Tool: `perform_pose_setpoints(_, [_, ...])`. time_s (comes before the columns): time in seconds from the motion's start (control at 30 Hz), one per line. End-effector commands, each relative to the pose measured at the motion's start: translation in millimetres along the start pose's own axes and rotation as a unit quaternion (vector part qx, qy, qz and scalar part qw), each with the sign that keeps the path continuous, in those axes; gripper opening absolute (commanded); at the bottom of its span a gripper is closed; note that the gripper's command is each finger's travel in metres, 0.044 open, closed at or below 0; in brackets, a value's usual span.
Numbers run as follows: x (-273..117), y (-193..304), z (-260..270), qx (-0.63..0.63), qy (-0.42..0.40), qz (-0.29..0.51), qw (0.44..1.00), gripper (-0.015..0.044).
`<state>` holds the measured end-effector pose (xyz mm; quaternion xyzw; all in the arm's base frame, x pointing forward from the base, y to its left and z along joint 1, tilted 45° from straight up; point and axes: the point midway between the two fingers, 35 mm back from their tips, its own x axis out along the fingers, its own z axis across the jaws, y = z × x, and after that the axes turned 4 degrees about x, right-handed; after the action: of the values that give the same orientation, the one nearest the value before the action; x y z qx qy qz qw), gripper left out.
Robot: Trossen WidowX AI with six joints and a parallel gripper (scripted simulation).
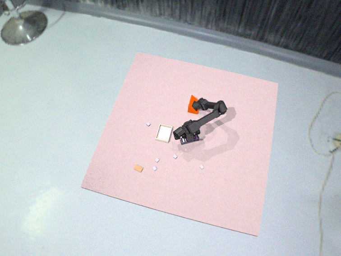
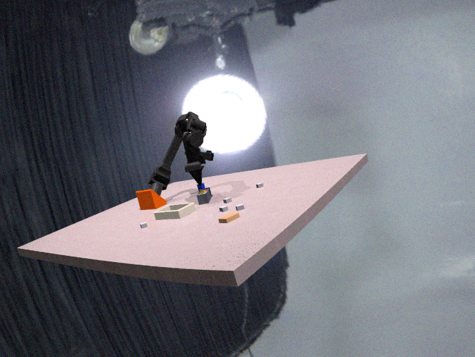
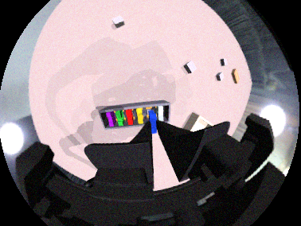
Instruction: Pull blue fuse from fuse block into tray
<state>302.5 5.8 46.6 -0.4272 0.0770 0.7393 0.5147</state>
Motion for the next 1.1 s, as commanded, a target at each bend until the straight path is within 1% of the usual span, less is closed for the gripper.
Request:
perform_pose_setpoints(0.0, [-6,-1,-1,-0.003,0.003,-0.001,1.0,0.0])
perform_pose_setpoints(0.33, [-22,0,-1,-0.003,0.003,0.0,1.0,0.0])
perform_pose_setpoints(0.5, [-24,1,-5,-0.002,0.004,0.0,1.0,0.0])
perform_pose_setpoints(1.07, [-31,43,-94,-0.002,0.01,0.002,1.0,0.0])
